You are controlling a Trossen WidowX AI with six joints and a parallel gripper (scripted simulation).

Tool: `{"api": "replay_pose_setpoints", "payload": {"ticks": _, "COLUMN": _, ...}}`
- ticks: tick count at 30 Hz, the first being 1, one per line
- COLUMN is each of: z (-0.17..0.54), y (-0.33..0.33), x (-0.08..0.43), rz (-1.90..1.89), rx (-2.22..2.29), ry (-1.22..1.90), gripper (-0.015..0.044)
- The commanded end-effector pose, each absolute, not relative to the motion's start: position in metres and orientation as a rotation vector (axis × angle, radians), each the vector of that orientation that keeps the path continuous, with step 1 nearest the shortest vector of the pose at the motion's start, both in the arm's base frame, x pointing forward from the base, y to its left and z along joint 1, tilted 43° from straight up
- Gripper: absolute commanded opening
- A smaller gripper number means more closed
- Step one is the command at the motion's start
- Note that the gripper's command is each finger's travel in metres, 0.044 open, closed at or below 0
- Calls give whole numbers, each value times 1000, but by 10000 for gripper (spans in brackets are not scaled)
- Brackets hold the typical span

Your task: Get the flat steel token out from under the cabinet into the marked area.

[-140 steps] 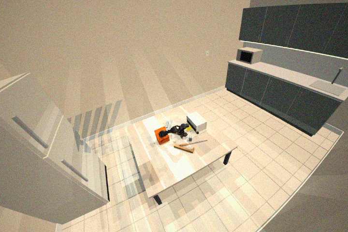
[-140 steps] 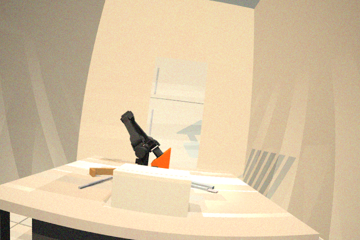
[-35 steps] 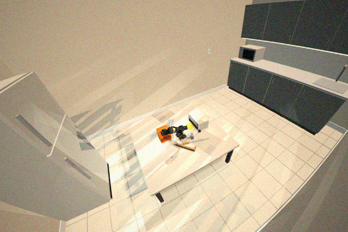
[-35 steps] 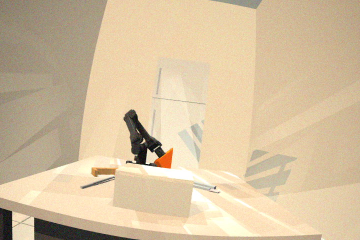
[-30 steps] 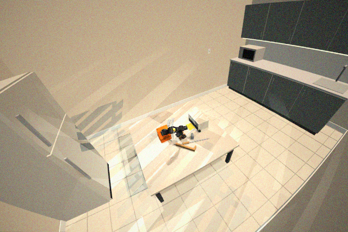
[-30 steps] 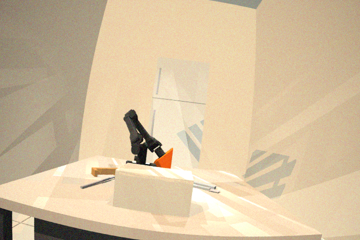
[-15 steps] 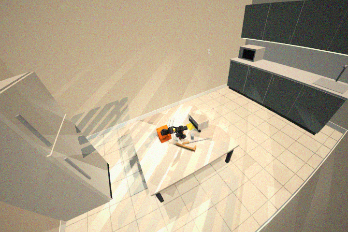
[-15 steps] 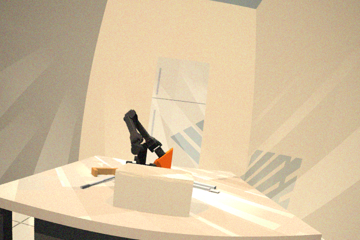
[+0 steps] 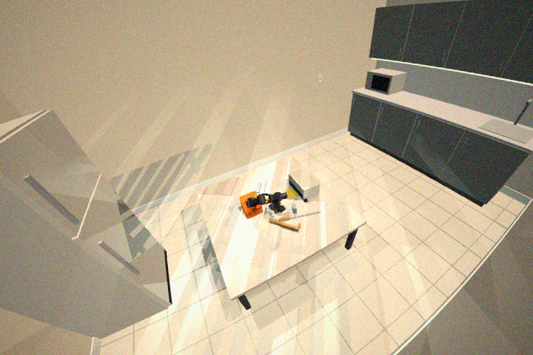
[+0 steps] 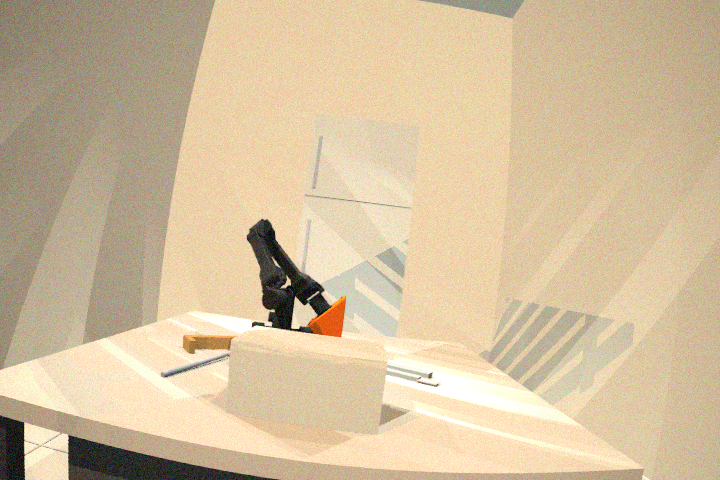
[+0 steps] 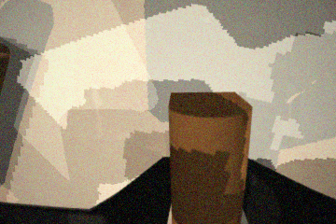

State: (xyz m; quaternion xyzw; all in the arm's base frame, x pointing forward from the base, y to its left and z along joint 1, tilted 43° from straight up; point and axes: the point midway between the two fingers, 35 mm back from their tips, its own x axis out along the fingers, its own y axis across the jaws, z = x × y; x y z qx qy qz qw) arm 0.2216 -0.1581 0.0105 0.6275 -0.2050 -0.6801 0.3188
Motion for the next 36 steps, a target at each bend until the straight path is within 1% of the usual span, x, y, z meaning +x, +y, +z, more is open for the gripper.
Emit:
{"api": "replay_pose_setpoints", "payload": {"ticks": 1, "z": 11, "y": -158, "x": 226, "rz": -1788, "rx": 1653, "ry": -543, "gripper": 0}}
{"api": "replay_pose_setpoints", "payload": {"ticks": 36, "z": 6, "y": -153, "x": 267, "rz": -1789, "rx": 1656, "ry": -542, "gripper": 0}}
